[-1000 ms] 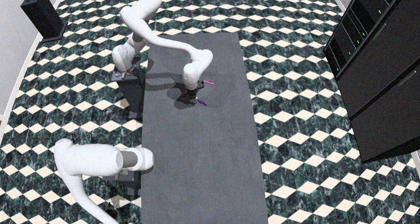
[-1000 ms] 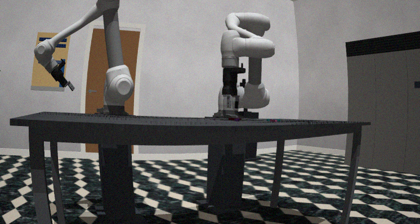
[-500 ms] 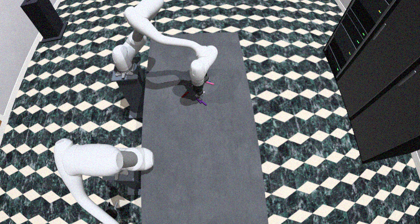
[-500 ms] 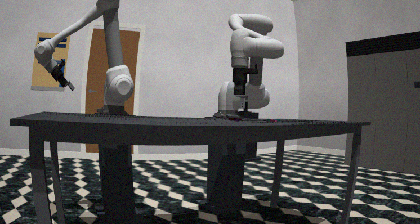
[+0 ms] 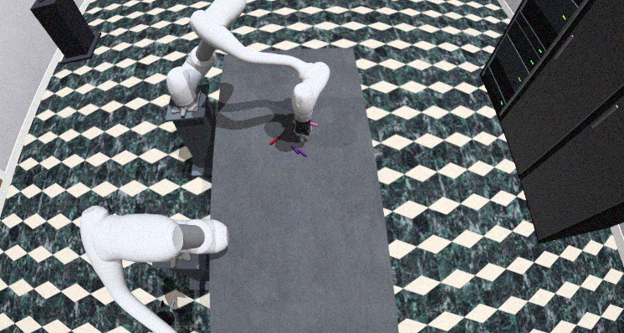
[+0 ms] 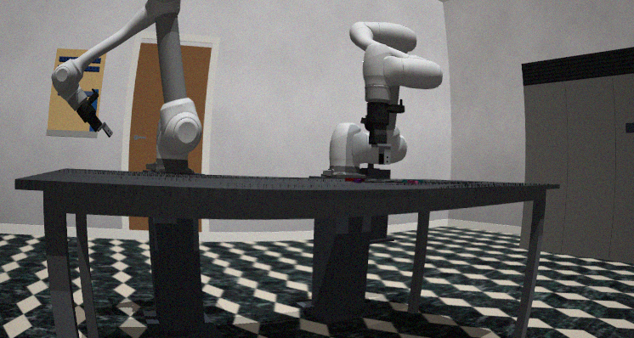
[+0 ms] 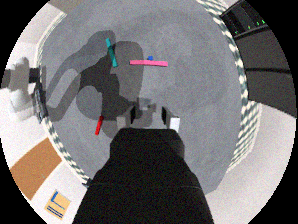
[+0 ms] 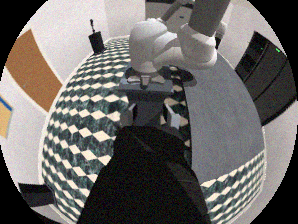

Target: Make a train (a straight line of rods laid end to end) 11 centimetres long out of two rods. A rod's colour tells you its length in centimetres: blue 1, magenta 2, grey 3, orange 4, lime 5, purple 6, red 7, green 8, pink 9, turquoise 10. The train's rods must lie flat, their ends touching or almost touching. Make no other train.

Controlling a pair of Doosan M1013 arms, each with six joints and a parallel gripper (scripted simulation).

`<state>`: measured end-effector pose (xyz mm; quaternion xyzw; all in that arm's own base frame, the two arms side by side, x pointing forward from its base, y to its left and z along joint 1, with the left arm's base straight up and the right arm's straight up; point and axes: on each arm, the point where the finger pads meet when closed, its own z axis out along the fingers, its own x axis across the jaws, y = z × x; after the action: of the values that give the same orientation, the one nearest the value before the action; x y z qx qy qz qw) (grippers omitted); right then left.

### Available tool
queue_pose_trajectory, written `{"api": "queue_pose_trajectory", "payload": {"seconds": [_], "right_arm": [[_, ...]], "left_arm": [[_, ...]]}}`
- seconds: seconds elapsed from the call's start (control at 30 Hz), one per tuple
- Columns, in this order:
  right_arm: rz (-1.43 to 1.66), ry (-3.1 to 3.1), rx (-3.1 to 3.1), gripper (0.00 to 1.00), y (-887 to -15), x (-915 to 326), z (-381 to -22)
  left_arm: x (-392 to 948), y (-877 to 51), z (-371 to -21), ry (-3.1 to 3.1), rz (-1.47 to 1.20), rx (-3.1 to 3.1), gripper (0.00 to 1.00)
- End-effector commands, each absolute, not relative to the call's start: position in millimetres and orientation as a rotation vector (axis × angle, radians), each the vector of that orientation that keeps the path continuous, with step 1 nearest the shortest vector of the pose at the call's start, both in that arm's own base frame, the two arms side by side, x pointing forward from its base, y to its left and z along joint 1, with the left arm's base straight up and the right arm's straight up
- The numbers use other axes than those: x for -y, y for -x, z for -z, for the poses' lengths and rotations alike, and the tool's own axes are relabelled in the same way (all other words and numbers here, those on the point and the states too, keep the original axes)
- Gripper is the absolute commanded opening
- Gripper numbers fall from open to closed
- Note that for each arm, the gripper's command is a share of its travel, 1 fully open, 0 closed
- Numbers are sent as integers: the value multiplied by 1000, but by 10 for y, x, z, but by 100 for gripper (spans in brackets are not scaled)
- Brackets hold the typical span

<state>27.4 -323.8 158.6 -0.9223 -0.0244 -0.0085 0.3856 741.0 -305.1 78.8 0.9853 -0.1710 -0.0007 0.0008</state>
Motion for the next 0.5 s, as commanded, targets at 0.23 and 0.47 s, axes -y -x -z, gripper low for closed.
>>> {"api": "queue_pose_trajectory", "payload": {"seconds": [0.23, 0.47], "right_arm": [[31, 2356, 49, 100, -296, 3235, -1588], [31, 2356, 49, 100, -296, 3235, -1588]], "left_arm": [[2770, -7651, -807, -3144, 1, -13, 100], [2750, -7675, -822, -3142, -5, -63, 100]]}}
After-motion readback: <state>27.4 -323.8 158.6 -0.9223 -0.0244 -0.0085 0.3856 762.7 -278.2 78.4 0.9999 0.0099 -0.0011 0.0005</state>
